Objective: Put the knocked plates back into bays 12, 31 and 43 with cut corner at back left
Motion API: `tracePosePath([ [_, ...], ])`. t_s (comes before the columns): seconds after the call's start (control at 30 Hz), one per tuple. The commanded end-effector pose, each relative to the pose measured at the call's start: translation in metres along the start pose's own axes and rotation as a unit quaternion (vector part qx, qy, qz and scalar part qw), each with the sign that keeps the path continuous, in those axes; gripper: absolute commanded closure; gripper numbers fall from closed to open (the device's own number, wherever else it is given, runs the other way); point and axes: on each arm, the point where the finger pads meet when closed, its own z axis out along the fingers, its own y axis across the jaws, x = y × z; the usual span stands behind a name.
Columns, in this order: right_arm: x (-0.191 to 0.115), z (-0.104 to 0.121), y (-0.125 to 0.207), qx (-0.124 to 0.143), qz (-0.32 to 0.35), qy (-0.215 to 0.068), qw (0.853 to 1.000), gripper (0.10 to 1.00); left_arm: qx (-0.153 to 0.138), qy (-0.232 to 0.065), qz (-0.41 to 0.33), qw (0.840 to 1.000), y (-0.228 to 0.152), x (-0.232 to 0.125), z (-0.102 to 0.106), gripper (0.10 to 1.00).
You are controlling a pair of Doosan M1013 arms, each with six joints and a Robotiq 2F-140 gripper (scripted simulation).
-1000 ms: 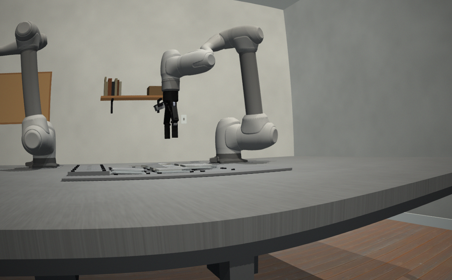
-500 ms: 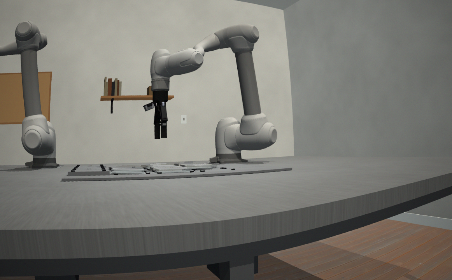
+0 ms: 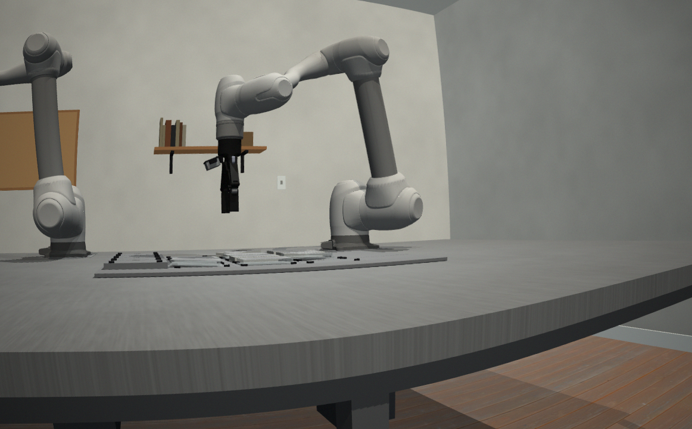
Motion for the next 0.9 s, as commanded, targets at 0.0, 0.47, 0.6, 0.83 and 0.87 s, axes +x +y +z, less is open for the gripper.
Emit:
tracePosePath([
  [0.0, 0.000, -0.001, 0.000, 0.000, 0.000, 0.001, 1.000, 0.098, 0.000, 0.000, 0.000, 1.000, 0.000, 0.010, -0.001, 0.098],
  [0.47, 0.000, -0.001, 0.000, 0.000, 0.000, 0.001, 1.000, 0.098, 0.000, 0.000, 0.000, 1.000, 0.000, 0.022, -0.001, 0.098],
  [0.6, 0.000, -0.001, 0.000, 0.000, 0.000, 0.001, 1.000, 0.098, 0.000, 0.000, 0.000, 1.000, 0.000, 0.022, -0.001, 0.098],
  [0.83, 0.000, -0.001, 0.000, 0.000, 0.000, 0.001, 1.000, 0.098, 0.000, 0.000, 0.000, 1.000, 0.000, 0.022, -0.001, 0.098],
  [0.87, 0.000, -0.001, 0.000, 0.000, 0.000, 0.001, 1.000, 0.098, 0.000, 0.000, 0.000, 1.000, 0.000, 0.022, -0.001, 0.098],
])
